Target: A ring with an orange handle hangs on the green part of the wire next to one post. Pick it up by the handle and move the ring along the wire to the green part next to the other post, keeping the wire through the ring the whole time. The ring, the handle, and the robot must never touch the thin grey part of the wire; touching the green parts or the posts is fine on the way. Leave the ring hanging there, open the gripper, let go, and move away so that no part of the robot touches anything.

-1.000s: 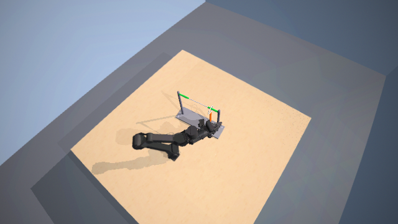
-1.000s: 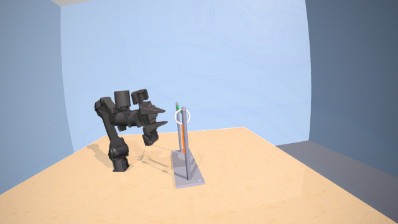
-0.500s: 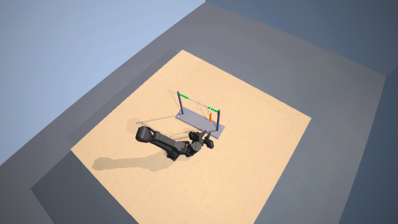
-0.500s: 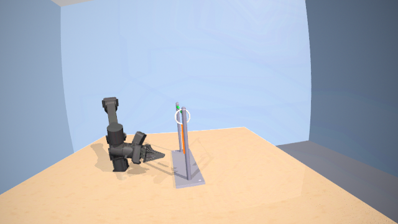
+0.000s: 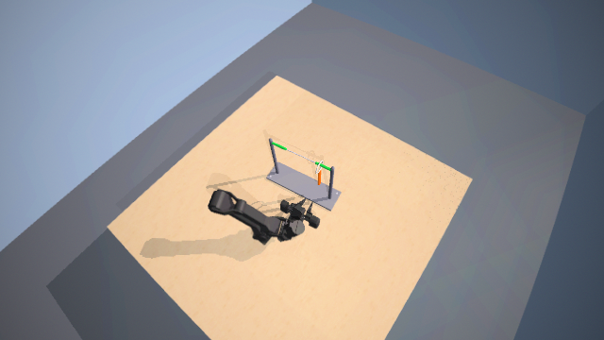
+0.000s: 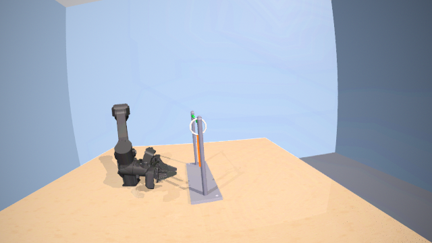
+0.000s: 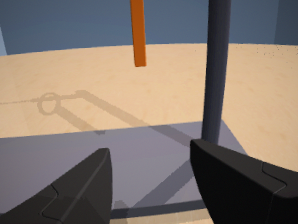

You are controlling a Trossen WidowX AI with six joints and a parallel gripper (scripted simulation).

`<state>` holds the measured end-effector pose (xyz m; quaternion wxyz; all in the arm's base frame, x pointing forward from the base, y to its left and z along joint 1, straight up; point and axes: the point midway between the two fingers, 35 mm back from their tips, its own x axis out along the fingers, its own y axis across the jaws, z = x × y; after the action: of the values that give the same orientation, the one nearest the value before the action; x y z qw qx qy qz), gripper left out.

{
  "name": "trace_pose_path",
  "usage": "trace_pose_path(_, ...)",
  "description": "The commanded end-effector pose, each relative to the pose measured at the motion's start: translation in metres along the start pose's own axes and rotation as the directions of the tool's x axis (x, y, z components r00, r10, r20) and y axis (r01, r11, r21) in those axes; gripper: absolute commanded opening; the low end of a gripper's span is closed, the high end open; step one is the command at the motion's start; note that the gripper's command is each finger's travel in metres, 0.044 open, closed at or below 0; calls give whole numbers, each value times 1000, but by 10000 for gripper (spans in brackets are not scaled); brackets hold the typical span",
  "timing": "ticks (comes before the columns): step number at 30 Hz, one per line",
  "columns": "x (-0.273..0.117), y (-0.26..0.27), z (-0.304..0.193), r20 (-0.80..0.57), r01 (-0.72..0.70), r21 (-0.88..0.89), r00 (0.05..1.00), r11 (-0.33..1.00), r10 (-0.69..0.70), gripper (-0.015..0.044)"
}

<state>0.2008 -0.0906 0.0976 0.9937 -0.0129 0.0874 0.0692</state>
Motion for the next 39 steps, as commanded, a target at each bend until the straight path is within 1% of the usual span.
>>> trace_pose_path(1, 8, -2, 9, -8, -2, 1, 1000, 1000, 2, 160)
trace_pose_path(11, 37, -1, 48, 9, 0, 3, 1000, 1000, 0, 160)
trace_pose_path(20, 41, -2, 49, 9, 0, 3, 1000, 1000, 0, 160)
trace_pose_path(39, 68, -6, 52, 6, 0, 1, 1000, 1000, 0, 160)
